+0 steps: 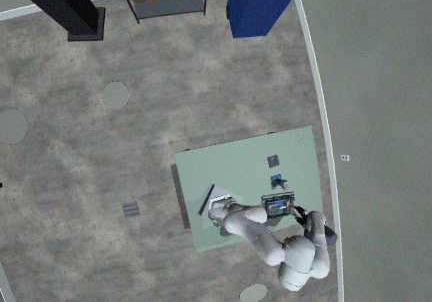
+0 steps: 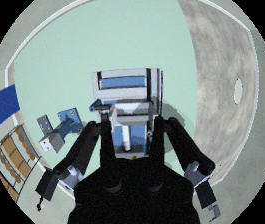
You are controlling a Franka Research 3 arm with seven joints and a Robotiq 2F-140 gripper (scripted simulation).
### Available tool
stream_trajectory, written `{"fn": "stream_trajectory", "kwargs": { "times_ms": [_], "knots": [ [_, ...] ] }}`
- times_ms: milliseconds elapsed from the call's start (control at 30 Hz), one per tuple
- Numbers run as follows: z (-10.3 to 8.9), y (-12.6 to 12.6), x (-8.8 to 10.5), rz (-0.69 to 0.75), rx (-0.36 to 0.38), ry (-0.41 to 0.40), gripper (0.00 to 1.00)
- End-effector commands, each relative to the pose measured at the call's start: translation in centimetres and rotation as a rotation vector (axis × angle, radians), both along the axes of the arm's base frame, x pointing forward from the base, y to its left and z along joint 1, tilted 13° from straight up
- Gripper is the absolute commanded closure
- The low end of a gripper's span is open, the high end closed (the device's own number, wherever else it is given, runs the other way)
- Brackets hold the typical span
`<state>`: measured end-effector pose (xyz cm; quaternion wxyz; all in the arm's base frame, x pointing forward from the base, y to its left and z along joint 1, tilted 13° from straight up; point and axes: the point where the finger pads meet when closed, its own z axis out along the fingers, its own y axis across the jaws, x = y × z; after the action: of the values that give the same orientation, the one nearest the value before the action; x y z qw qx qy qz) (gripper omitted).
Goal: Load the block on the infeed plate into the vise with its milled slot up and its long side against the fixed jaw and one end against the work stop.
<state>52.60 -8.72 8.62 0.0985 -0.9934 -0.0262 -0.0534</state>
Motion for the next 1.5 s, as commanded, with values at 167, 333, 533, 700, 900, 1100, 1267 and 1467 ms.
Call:
{"fn": "stream_trajectory", "kwargs": {
  "times_ms": [167, 333, 533, 700, 900, 1100, 1267, 1467],
  "knots": [
    [-0.31, 0.03, 0.15, -0.006, -0.001, -0.003, 1.0],
    [-0.5, 0.06, 0.17, -0.006, -0.001, -0.003, 1.0],
    [-0.63, 0.09, 0.19, -0.006, -0.001, -0.003, 1.0],
    [-0.78, 0.12, 0.2, -0.006, -0.001, -0.003, 1.0],
    [-0.91, 0.15, 0.22, -0.006, -0.001, -0.003, 1.0],
    [-0.98, 0.16, 0.22, -0.006, -0.001, -0.003, 1.0],
    [-1.03, 0.17, 0.23, -0.006, -0.001, -0.003, 1.0],
    [-1.06, 0.17, 0.23, -0.006, -0.001, -0.003, 1.0]
  ]
}}
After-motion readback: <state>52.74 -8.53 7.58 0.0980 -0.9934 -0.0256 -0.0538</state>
